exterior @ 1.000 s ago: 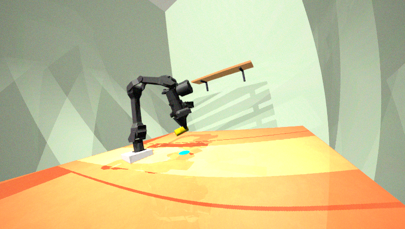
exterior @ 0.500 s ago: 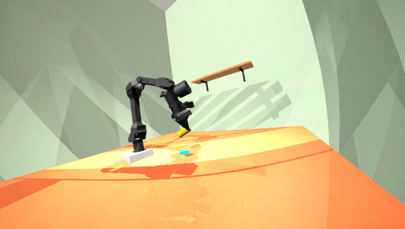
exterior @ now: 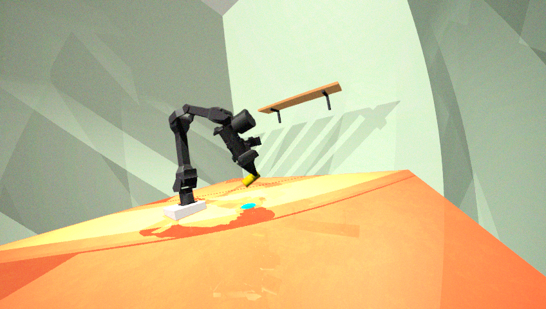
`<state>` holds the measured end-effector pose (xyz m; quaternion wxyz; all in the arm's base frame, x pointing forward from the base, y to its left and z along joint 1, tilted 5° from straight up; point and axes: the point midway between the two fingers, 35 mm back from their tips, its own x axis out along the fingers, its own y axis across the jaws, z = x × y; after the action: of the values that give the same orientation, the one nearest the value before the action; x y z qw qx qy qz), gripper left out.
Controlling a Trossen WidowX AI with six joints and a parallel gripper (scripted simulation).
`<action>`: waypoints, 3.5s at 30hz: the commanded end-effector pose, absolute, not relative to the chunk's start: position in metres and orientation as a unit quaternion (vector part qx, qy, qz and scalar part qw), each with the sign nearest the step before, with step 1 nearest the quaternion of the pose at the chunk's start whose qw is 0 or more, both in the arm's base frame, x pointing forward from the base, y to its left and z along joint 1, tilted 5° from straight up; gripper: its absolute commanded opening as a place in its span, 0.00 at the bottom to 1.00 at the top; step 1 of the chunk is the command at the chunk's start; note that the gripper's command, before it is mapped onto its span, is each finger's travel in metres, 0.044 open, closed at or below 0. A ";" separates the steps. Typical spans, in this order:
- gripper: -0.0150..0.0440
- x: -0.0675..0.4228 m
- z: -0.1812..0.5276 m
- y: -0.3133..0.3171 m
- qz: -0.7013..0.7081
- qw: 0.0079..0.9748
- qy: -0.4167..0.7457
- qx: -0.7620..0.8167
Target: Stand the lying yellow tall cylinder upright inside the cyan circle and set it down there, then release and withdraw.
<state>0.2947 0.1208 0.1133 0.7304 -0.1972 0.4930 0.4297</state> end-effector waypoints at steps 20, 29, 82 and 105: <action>0.43 0.304 0.110 0.120 0.438 0.769 0.443 -0.142; 0.43 0.307 0.110 0.119 0.441 0.782 0.422 -0.123; 0.43 0.311 0.114 0.107 0.467 0.835 0.289 -0.032; 0.43 0.303 0.118 0.099 0.483 0.845 0.228 -0.008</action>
<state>0.3047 0.0997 0.1160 0.8450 -0.0125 0.2357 0.4798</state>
